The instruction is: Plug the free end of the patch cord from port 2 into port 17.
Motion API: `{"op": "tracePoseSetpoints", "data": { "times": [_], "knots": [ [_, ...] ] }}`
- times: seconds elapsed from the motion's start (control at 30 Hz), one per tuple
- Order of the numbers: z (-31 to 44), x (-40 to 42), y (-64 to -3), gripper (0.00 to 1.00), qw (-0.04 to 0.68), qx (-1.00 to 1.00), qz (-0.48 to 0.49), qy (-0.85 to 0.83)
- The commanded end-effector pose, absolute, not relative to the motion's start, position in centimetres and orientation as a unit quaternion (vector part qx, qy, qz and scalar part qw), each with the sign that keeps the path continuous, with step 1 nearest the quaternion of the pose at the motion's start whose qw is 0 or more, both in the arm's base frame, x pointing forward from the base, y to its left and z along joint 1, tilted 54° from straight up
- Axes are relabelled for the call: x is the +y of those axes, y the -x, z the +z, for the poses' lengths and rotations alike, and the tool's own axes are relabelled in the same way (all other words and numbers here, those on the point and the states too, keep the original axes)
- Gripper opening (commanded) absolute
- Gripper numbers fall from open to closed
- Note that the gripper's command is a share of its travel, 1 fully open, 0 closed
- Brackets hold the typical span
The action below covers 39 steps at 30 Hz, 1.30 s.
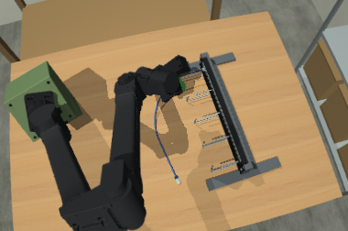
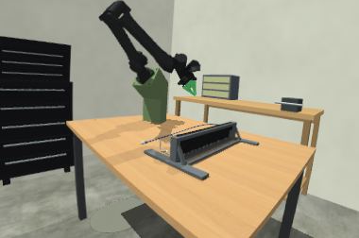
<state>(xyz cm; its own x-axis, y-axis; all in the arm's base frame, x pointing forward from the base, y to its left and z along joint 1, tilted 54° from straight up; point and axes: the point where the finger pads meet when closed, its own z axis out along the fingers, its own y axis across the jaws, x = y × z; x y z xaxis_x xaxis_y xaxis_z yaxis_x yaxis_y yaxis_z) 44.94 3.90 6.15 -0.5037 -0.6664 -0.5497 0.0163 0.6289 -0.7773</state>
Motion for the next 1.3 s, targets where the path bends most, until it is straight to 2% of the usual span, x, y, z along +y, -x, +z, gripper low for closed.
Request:
{"op": "tracePoseSetpoints", "data": {
  "times": [0.0, 0.37, 0.8, 1.27],
  "knots": [
    [6.9, 3.3, -45.1, 0.00, 0.452, 0.778, -0.383, 0.208],
    [6.4, 2.9, -47.0, 0.00, 0.457, 0.776, -0.383, 0.205],
    [3.0, -1.5, -55.7, 0.00, 0.455, 0.776, -0.384, 0.207],
    [1.5, -2.5, -57.0, 0.00, 0.443, 0.782, -0.383, 0.213]
  ]
}}
